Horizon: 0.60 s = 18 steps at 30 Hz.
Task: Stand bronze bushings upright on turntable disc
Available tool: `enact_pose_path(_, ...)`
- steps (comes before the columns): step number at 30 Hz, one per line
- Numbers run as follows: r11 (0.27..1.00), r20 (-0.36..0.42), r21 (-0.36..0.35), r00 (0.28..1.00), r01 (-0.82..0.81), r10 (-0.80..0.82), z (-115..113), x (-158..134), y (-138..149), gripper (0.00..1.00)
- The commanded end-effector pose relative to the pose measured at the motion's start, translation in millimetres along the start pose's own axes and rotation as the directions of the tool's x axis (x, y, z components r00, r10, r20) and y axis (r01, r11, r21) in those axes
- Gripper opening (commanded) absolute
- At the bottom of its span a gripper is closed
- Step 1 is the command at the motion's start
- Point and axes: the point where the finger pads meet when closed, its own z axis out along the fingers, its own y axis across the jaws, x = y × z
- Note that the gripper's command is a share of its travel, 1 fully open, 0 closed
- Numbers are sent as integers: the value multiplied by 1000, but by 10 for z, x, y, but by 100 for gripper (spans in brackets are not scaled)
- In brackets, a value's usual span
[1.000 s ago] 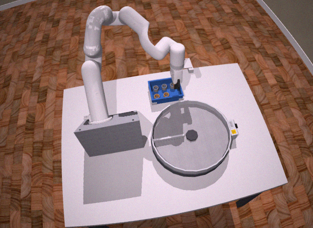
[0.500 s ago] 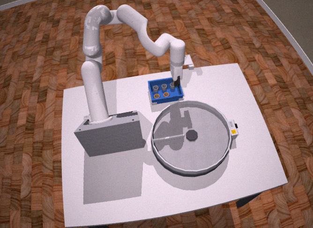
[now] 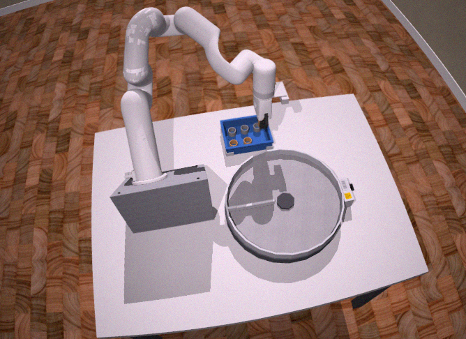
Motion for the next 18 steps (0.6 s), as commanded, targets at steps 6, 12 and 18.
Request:
enact_pose_path(6,1000,-3,0,1000,1,-1,-10,-15,206,0)
enact_pose_path(12,1000,-3,0,1000,1,-1,-7,-70,641,0)
enact_pose_path(18,1000,-3,0,1000,1,-1,-4,-140,1201,0)
